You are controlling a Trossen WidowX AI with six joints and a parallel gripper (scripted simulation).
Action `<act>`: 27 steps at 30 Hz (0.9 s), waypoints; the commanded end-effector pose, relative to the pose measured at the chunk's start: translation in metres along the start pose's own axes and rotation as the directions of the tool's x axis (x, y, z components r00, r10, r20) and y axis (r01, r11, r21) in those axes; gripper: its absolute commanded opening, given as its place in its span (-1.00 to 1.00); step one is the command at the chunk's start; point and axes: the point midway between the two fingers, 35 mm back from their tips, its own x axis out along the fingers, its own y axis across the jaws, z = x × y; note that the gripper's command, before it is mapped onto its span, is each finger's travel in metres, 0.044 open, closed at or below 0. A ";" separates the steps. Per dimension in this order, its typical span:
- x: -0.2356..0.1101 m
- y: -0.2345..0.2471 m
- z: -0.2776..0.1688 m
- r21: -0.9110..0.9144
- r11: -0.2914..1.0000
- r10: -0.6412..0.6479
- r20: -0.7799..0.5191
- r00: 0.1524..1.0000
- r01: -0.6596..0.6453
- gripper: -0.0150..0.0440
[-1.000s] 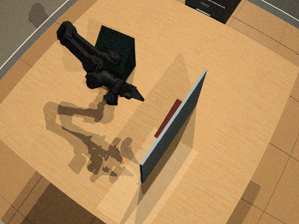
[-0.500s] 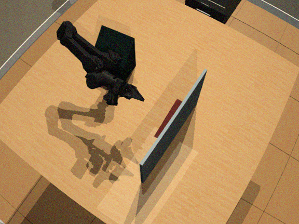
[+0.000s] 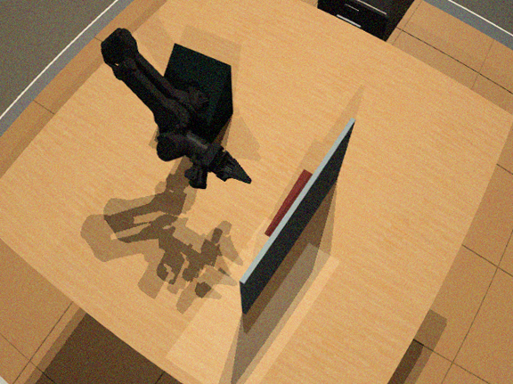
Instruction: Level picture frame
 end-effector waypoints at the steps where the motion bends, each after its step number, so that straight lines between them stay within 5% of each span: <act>1: -0.001 -0.004 0.000 -0.024 1.000 0.009 -0.005 1.000 -0.009 0.39; 19: -0.008 -0.004 -0.002 -0.024 1.000 0.009 -0.005 1.000 -0.009 0.39; 27: 0.022 0.001 0.004 -0.023 1.000 0.011 -0.004 1.000 -0.011 0.39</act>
